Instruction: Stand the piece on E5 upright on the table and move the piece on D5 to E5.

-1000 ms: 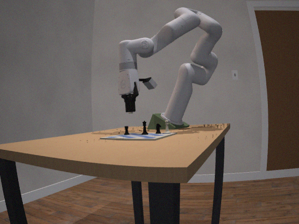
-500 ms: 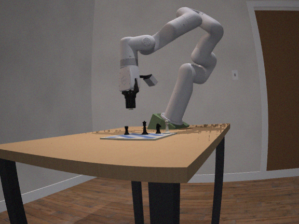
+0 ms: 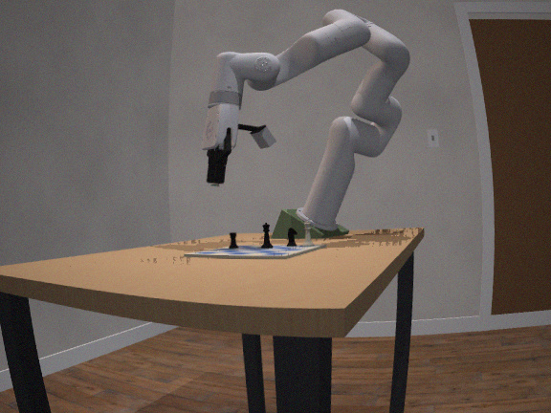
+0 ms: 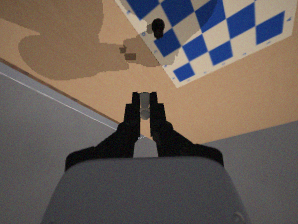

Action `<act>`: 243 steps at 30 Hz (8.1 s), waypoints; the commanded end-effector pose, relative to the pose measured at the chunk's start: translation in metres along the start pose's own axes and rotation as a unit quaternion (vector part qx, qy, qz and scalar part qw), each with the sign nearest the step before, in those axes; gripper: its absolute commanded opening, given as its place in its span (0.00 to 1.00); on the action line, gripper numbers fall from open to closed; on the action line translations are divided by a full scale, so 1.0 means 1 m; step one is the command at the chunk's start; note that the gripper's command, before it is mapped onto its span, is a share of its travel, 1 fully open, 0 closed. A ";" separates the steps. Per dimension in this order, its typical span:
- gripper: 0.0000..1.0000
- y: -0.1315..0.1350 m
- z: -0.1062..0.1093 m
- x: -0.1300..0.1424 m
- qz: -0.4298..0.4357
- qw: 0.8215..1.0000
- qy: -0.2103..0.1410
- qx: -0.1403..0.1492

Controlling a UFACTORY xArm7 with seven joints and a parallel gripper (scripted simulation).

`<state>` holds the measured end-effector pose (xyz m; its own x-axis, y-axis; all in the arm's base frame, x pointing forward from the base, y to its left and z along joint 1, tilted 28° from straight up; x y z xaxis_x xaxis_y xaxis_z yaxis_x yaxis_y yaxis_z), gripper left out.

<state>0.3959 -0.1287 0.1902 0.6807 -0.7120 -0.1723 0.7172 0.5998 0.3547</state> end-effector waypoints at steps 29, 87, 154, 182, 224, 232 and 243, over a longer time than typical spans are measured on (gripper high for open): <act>0.00 0.024 -0.056 0.070 -0.044 0.997 0.068 0.006; 0.00 0.026 -0.146 0.058 -0.044 0.997 0.068 0.006; 0.00 0.026 -0.147 0.058 -0.043 0.997 0.068 0.006; 0.00 0.026 -0.147 0.058 -0.043 0.997 0.068 0.006; 0.34 0.026 -0.142 0.059 -0.043 0.997 0.068 0.006; 0.34 0.026 -0.115 0.063 -0.043 0.997 0.068 0.006; 0.34 0.025 -0.066 0.069 -0.043 0.997 0.068 0.006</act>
<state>0.4714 -0.1302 0.1093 0.6319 -0.7023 -0.3277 0.7722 0.5345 0.3436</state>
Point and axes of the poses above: the point where the finger pads meet when closed, its own z axis back along the fingers, its own y axis across the jaws, x = y × z, the point moved 8 cm from there along z, back along the fingers, and after that the axes turned 15 degrees about -z, right-handed, at the moved point
